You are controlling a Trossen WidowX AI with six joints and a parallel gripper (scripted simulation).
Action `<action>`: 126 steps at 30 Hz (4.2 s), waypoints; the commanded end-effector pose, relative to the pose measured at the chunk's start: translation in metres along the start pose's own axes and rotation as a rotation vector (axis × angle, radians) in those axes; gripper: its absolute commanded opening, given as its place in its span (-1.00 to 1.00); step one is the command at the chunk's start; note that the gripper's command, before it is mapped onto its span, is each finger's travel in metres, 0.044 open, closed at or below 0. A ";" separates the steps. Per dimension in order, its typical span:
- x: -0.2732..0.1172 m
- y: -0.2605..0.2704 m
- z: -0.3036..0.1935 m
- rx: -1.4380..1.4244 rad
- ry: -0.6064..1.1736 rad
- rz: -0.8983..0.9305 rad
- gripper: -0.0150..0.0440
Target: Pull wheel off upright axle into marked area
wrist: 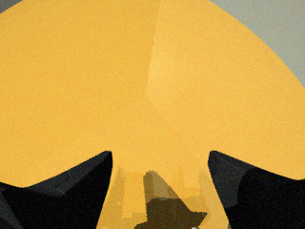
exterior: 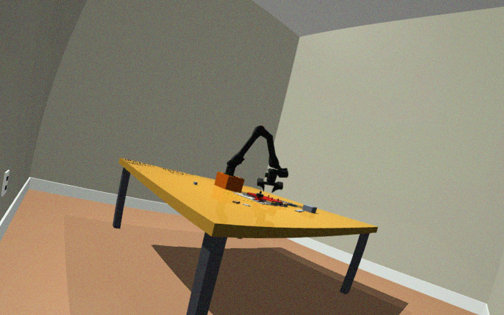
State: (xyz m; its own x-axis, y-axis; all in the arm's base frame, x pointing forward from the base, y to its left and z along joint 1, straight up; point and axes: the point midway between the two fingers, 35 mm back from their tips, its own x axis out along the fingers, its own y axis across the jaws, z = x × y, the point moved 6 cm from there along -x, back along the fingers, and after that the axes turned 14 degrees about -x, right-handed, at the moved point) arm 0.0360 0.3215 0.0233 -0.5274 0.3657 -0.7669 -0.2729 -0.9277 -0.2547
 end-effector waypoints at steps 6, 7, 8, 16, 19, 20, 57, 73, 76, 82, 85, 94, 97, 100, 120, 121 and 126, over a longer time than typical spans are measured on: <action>-0.074 -0.022 -0.076 0.832 0.162 -0.183 0.53; -0.080 -0.022 -0.082 0.897 0.170 -0.200 0.53; -0.087 -0.022 -0.088 0.966 0.179 -0.218 0.53; -0.138 -0.013 -0.132 1.507 0.228 -0.371 0.53; -0.158 -0.006 -0.147 1.705 0.233 -0.437 0.53; -0.164 -0.003 -0.152 1.771 0.233 -0.460 0.53; -0.360 0.157 -0.224 3.697 -0.156 -1.568 0.53; -0.335 0.162 -0.248 3.697 -0.156 -1.568 0.53; -0.314 0.169 -0.264 3.698 -0.156 -1.567 0.53; -0.304 0.172 -0.270 3.698 -0.156 -1.567 0.53; -0.304 0.172 -0.270 3.698 -0.156 -1.567 0.53; -0.307 0.170 -0.269 3.692 -0.170 -1.564 0.17; -0.307 0.170 -0.269 3.692 -0.170 -1.564 0.10; -0.307 0.170 -0.269 3.692 -0.170 -1.564 0.03; -0.311 0.169 -0.266 3.692 -0.168 -1.565 -0.49; -0.311 0.169 -0.266 3.693 -0.168 -1.565 -0.49; -0.312 0.168 -0.265 3.693 -0.167 -1.565 -0.49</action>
State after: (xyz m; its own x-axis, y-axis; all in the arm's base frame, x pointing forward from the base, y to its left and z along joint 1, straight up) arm 0.3672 0.0315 0.0597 0.0353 0.0085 -0.9993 0.9107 0.4115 0.0357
